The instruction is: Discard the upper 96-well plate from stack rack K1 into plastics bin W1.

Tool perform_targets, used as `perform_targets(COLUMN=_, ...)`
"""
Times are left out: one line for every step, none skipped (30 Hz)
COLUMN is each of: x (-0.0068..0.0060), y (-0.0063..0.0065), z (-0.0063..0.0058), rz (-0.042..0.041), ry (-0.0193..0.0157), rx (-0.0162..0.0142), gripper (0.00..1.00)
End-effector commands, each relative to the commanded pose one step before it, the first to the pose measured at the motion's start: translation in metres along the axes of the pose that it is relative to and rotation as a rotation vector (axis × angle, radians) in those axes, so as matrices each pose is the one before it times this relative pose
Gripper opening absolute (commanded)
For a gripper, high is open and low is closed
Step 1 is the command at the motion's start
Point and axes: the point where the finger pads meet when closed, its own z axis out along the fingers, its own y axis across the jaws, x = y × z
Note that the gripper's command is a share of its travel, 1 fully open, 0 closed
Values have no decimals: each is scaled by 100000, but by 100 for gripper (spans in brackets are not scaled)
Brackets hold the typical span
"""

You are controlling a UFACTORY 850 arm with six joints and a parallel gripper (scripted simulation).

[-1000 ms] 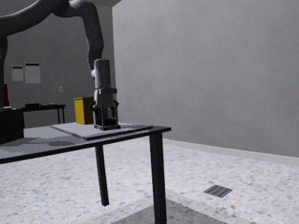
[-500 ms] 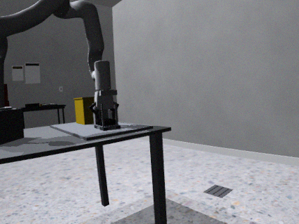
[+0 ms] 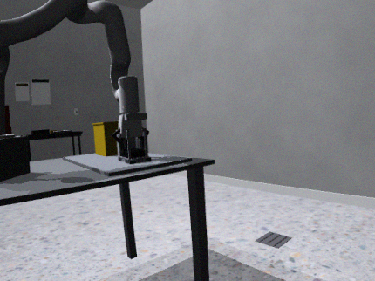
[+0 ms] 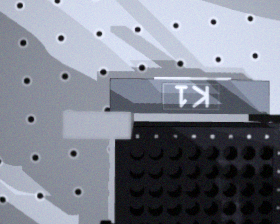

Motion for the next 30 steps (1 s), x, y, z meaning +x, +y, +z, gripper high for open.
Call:
perform_targets(x=16, y=-104, z=-78, rz=3, ry=28, rx=192, gripper=100)
perform_targets(x=-1, y=4, z=-57, rz=0, ry=3, rx=-9, gripper=0)
perform_targets(x=0, y=0, z=0, rz=0, ry=0, rx=0, gripper=0)
perform_targets(x=0, y=0, z=0, rz=0, ry=0, rx=0, gripper=0)
perform_targets(x=0, y=0, z=0, rz=0, ry=0, rx=0, gripper=0)
perform_targets(x=0, y=0, z=0, rz=0, ry=0, rx=0, gripper=0)
perform_targets(x=0, y=0, z=0, rz=0, ry=0, rx=0, gripper=0)
perform_targets(x=0, y=0, z=0, rz=0, ry=0, rx=0, gripper=0)
perform_targets(x=0, y=0, z=0, rz=0, ry=0, rx=0, gripper=0)
perform_targets(x=-1, y=3, z=9, rz=0, ry=-1, rx=-2, gripper=0)
perform_targets(x=0, y=-1, z=-2, rz=0, ry=0, rx=1, gripper=0)
perform_targets(x=0, y=-1, z=-1, rz=0, ry=0, rx=1, gripper=0)
perform_targets(x=0, y=0, z=1, rz=0, ry=0, rx=0, gripper=0)
perform_targets(x=0, y=1, z=1, rz=0, ry=0, rx=-1, gripper=0)
perform_targets(x=0, y=0, z=0, rz=0, ry=0, rx=-1, gripper=0)
perform_targets(x=0, y=0, z=0, rz=0, ry=0, rx=0, gripper=0)
perform_targets(x=0, y=0, z=0, rz=0, ry=0, rx=0, gripper=0)
perform_targets(x=0, y=0, z=0, rz=0, ry=0, rx=0, gripper=0)
perform_targets(x=0, y=0, z=0, rz=0, ry=0, rx=0, gripper=0)
perform_targets(x=0, y=0, z=0, rz=0, ry=0, rx=0, gripper=0)
perform_targets(x=0, y=0, z=0, rz=0, ry=0, rx=0, gripper=0)
perform_targets(x=0, y=0, z=0, rz=0, ry=0, rx=0, gripper=0)
perform_targets(x=0, y=0, z=0, rz=0, ry=0, rx=0, gripper=0)
perform_targets(x=0, y=0, z=0, rz=0, ry=0, rx=0, gripper=0)
perform_targets(x=0, y=0, z=0, rz=0, ry=0, rx=0, gripper=0)
perform_targets(x=0, y=0, z=0, rz=0, ry=0, rx=0, gripper=0)
perform_targets(x=0, y=0, z=0, rz=0, ry=0, rx=0, gripper=0)
perform_targets(x=0, y=0, z=0, rz=0, ry=0, rx=0, gripper=0)
perform_targets(x=0, y=0, z=0, rz=0, ry=0, rx=0, gripper=0)
perform_targets(x=0, y=0, z=0, rz=0, ry=0, rx=0, gripper=0)
